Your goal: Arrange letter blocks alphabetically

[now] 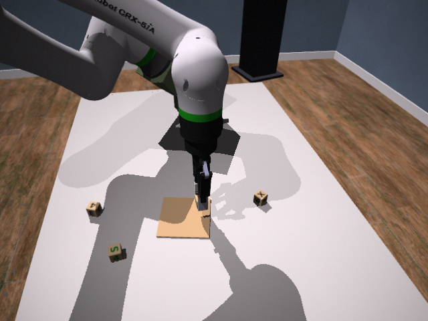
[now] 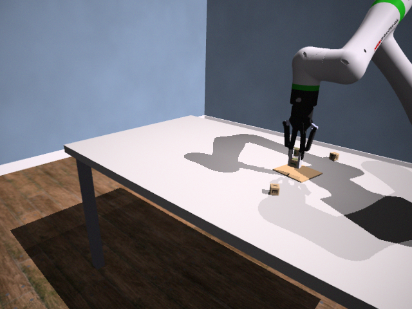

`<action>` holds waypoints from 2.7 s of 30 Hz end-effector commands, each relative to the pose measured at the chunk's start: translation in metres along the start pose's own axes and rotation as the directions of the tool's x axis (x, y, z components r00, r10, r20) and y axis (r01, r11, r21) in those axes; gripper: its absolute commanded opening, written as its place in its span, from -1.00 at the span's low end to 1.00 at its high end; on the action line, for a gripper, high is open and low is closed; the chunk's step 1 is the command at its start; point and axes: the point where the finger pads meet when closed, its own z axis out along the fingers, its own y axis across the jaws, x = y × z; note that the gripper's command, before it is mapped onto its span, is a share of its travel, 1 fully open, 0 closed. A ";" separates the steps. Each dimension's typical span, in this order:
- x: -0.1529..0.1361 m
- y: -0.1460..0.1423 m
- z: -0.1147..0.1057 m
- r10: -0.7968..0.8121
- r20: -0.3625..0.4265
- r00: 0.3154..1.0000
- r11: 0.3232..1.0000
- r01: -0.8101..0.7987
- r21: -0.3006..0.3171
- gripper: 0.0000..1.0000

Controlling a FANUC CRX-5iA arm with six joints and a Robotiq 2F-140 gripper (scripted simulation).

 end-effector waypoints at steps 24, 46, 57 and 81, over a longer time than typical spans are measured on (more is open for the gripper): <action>0.000 -0.001 0.031 0.001 0.000 1.000 1.000 -0.001 0.002 -0.68; 0.000 -0.001 0.035 0.001 0.000 1.000 1.000 -0.001 0.002 -0.68; 0.000 -0.001 0.035 0.001 0.000 1.000 1.000 -0.001 0.002 -0.68; 0.000 -0.001 0.035 0.001 0.000 1.000 1.000 -0.001 0.002 -0.68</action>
